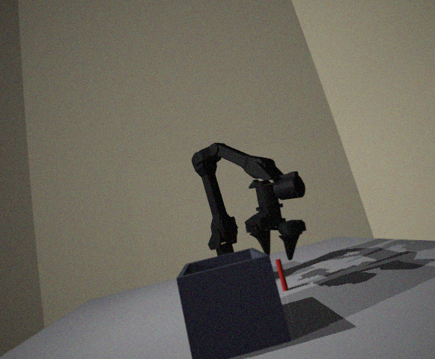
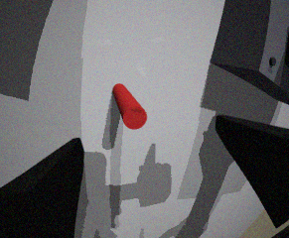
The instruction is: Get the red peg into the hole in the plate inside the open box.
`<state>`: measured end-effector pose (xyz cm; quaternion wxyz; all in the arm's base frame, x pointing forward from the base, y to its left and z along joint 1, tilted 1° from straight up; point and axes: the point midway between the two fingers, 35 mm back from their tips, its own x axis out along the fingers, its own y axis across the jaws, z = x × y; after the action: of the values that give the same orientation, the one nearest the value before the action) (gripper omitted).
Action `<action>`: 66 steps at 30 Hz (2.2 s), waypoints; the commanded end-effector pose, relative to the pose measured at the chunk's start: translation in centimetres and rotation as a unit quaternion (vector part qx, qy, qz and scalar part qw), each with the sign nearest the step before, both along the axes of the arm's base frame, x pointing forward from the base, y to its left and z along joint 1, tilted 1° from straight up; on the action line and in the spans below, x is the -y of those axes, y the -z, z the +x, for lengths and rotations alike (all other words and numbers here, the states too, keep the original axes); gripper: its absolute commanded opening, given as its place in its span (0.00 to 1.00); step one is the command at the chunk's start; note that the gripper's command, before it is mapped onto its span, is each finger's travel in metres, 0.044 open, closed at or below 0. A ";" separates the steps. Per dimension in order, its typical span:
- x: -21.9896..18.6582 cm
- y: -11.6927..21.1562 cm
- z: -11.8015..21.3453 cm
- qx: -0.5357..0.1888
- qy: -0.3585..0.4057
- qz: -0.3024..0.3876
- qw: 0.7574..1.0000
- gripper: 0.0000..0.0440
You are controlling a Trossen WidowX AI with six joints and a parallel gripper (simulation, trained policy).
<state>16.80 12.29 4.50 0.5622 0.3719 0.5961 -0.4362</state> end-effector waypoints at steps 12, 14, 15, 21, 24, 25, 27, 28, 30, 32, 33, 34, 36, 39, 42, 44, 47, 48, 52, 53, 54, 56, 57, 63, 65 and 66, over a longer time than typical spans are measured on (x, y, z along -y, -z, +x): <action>1.0 4.3 -0.2 -0.002 0.032 -0.009 0.999 0.82; 0.8 4.7 0.0 0.000 0.033 -0.007 0.999 0.70; 0.8 4.9 0.1 0.000 0.033 -0.005 0.999 0.65; 0.3 5.8 0.7 0.002 0.025 0.004 1.000 0.30; 0.1 6.1 0.9 0.003 0.018 0.008 1.000 0.15; 0.0 6.2 1.0 0.004 0.016 0.011 1.000 0.10; -0.3 6.1 1.4 0.009 0.015 0.017 1.000 0.02; -0.4 5.9 1.6 0.013 0.016 0.021 1.000 0.02; -0.5 5.5 1.9 0.019 0.021 0.026 0.999 0.02; -0.7 5.1 2.2 0.026 0.025 0.033 0.999 0.01; -0.8 4.9 2.3 0.029 0.028 0.036 0.999 0.01; -0.9 4.7 2.5 0.032 0.030 0.039 0.998 0.00; -1.1 4.1 2.8 0.038 0.034 0.046 0.998 0.00; -1.4 3.3 3.3 0.049 0.040 0.057 0.996 0.00; -1.6 2.3 3.9 0.062 0.044 0.068 0.995 0.00; -1.8 1.6 4.3 0.071 0.045 0.075 0.994 0.00; -1.9 0.4 5.0 0.086 0.046 0.085 0.992 0.00; -2.0 0.0 5.2 0.091 0.046 0.088 0.991 0.00; -1.9 -1.8 6.2 0.112 0.045 0.098 0.988 0.00; -1.9 -2.3 6.5 0.117 0.044 0.100 0.987 0.00; -1.8 -2.8 6.8 0.122 0.043 0.101 0.986 0.00; -1.6 -3.7 7.3 0.133 0.042 0.102 0.985 0.00; -1.5 -4.1 7.5 0.138 0.041 0.103 0.984 0.00; -0.1 -6.9 8.9 0.165 0.038 0.098 0.981 0.00; 0.5 -7.7 9.3 0.172 0.038 0.095 0.980 0.00; 0.9 -8.1 9.5 0.175 0.039 0.093 0.979 0.00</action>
<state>25.86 12.09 11.56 0.5963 0.5141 0.5198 -0.3314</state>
